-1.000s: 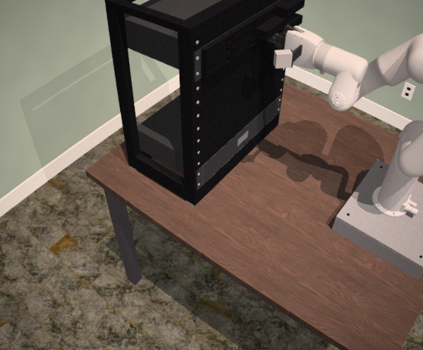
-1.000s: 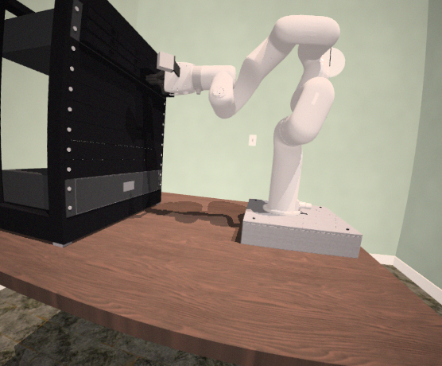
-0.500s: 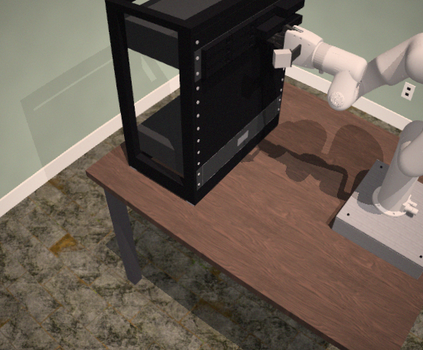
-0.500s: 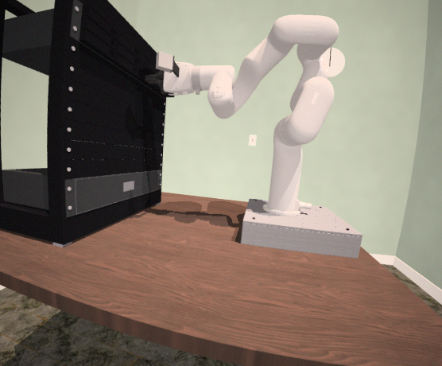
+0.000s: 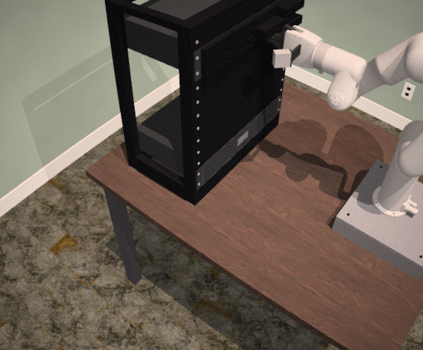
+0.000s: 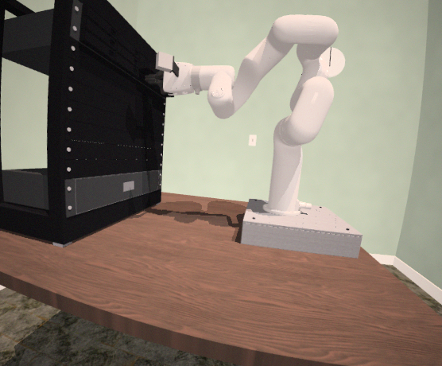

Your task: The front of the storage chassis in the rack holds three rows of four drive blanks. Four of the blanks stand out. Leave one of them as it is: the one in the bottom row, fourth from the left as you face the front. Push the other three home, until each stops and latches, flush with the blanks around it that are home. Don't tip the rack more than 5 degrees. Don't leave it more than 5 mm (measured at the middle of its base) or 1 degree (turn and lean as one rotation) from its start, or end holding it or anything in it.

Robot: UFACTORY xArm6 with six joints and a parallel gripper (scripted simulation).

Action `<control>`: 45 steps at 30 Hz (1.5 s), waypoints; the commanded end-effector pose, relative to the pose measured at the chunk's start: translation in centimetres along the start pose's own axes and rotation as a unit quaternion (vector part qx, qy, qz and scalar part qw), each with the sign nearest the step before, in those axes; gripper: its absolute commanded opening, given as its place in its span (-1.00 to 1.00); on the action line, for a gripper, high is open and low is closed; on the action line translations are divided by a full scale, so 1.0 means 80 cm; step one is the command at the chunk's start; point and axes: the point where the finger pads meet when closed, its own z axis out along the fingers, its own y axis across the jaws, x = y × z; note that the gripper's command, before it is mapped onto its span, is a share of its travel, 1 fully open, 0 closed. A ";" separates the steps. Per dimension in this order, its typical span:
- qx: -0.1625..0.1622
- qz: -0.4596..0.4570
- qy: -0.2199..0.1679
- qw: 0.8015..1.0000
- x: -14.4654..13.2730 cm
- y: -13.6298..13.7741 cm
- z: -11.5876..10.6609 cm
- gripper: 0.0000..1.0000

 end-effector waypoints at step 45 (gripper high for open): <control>-0.001 0.001 0.000 1.000 0.000 0.014 -0.119 -1.00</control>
